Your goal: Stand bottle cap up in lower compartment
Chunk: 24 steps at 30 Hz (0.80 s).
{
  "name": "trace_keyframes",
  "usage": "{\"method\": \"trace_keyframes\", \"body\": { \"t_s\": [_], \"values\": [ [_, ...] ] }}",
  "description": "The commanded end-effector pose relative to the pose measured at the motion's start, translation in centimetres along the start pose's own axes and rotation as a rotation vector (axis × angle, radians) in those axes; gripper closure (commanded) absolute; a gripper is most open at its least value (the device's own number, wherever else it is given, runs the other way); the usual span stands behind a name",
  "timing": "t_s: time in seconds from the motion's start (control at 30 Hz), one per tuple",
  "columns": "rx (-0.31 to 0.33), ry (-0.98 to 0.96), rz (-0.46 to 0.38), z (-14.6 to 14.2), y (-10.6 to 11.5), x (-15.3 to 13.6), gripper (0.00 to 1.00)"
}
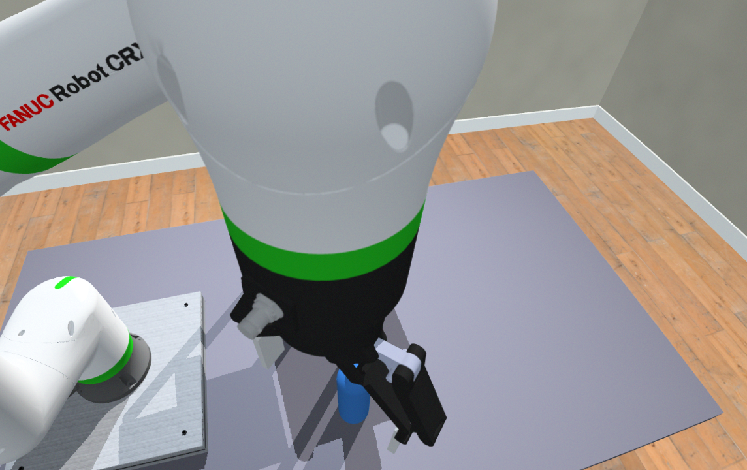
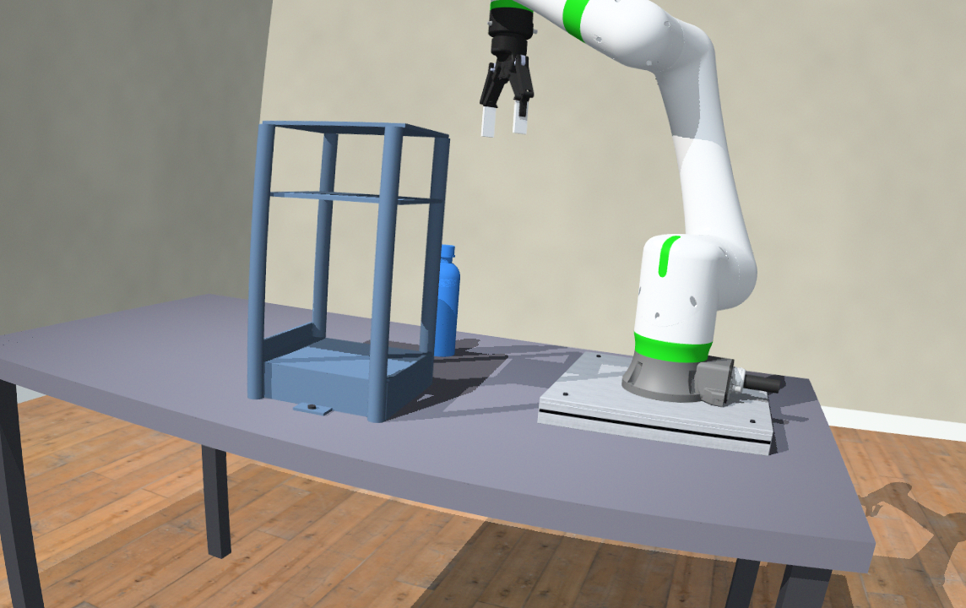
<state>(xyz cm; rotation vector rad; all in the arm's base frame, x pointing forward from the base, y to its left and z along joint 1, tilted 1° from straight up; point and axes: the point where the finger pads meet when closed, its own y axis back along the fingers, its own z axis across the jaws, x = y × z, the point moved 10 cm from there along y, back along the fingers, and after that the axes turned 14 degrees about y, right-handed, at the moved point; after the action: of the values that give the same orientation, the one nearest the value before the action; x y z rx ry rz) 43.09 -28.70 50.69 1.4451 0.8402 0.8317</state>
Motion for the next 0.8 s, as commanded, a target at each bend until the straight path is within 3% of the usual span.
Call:
{"method": "trace_keyframes", "body": {
  "t_s": [0.0,0.77],
  "values": [
    [-0.009,0.167,-0.005,0.1,-1.7,2.7,0.0],
    [-0.019,0.878,-0.024,-2.1,-9.9,13.5,0.0]
  ]
}}
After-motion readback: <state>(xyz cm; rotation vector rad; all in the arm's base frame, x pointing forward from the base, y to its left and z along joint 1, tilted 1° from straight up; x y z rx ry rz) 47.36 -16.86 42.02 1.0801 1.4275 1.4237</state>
